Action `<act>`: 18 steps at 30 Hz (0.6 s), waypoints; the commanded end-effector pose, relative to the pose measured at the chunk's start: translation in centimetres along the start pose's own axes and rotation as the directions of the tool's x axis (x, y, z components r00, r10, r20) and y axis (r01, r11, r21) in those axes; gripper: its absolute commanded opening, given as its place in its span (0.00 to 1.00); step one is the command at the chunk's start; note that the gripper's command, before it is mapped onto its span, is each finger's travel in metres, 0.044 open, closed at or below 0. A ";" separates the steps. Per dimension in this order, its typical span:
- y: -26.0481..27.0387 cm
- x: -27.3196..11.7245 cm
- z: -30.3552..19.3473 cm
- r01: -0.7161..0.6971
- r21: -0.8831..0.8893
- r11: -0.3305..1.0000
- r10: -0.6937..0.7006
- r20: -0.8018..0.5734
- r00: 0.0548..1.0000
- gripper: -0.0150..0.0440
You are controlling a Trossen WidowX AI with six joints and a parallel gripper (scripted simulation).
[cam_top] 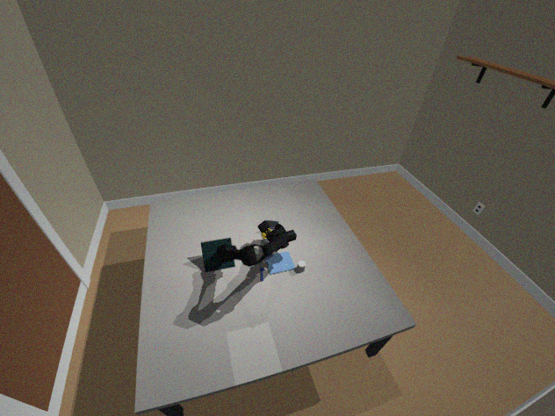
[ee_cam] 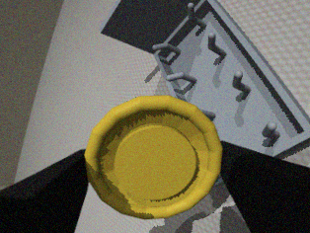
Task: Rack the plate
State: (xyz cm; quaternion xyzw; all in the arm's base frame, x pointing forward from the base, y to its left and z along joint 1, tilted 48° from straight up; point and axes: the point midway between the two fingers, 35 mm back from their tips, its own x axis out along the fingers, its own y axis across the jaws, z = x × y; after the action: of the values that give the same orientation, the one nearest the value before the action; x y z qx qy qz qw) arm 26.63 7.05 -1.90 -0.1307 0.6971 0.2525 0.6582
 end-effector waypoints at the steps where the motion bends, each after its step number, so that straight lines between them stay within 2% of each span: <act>1: -0.4 0.2 -0.2 -0.036 -0.091 0.995 0.042 0.067 0.997 0.25; 9: -1.1 0.2 -0.3 -0.041 -0.267 0.963 0.096 0.197 0.976 0.25; 18: -1.9 -0.1 -0.6 0.036 -0.450 0.892 0.137 0.345 0.929 0.25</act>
State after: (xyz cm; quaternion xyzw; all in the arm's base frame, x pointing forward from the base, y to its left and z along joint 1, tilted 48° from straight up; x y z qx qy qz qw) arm 27.13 5.42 -2.25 -0.1943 0.5260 0.4209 0.7130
